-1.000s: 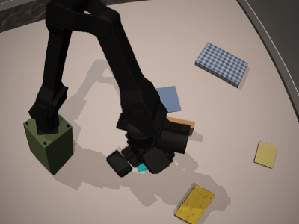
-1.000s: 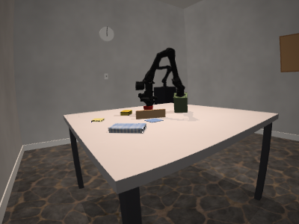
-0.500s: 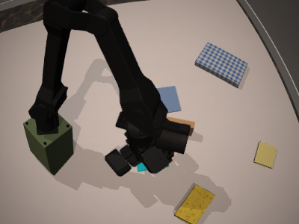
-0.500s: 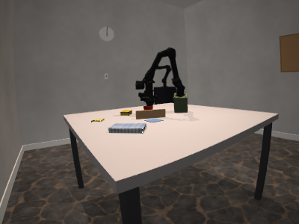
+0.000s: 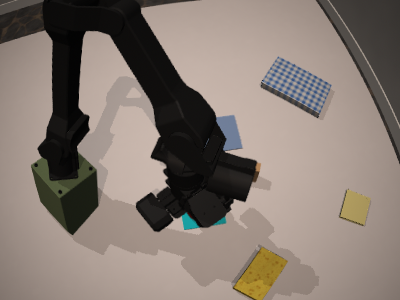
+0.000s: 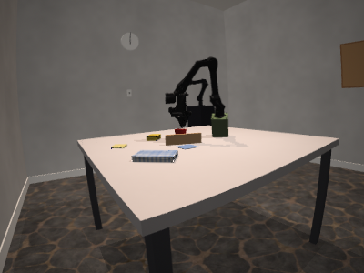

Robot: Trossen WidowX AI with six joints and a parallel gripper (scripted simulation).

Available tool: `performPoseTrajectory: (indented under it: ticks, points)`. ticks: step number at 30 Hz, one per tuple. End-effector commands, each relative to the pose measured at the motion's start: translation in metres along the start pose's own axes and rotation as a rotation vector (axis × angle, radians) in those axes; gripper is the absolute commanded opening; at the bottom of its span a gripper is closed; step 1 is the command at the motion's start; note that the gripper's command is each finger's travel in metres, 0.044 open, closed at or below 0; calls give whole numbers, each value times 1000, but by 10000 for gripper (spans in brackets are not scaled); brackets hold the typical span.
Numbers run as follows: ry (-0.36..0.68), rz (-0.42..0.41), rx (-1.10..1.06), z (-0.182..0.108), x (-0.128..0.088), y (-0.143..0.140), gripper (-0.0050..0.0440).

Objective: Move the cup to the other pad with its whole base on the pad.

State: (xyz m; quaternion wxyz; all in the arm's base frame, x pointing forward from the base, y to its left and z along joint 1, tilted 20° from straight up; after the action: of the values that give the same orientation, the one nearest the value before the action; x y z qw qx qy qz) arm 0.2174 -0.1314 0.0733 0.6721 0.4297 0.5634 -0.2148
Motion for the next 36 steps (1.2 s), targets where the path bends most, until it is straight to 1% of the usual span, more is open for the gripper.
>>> performPoseTrajectory:
  ticks: [1, 5, 6, 13, 17, 19, 20, 30, 36]
  points:
    - [-8, 5, -3, 0, -8, 0, 128]
    - [-7, 5, -3, -2, -12, -1, 128]
    - [0, 2, 3, -1, -7, -2, 152]
    - [0, 2, 3, -1, -7, -2, 320]
    - [-1, 2, 3, -1, -15, -2, 416]
    - [-1, 2, 3, -1, -15, -2, 416]
    - [-1, 2, 2, -1, -19, -2, 440]
    - [-7, 5, -3, -5, -68, -5, 440]
    - [-7, 5, -3, -6, -72, -6, 440]
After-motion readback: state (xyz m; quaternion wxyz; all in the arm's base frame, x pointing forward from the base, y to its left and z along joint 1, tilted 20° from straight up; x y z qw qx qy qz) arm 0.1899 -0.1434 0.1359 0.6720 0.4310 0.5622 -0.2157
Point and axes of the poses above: the point midway between the two fingers, 35 mm back from their tips, its own x axis out along the fingers, its own y axis across the jaws, z = x × y, the point moved 6 cm from there along -x, back along the fingers, and after that the axes turned 13 degrees about -x, right-handed, at the moved point
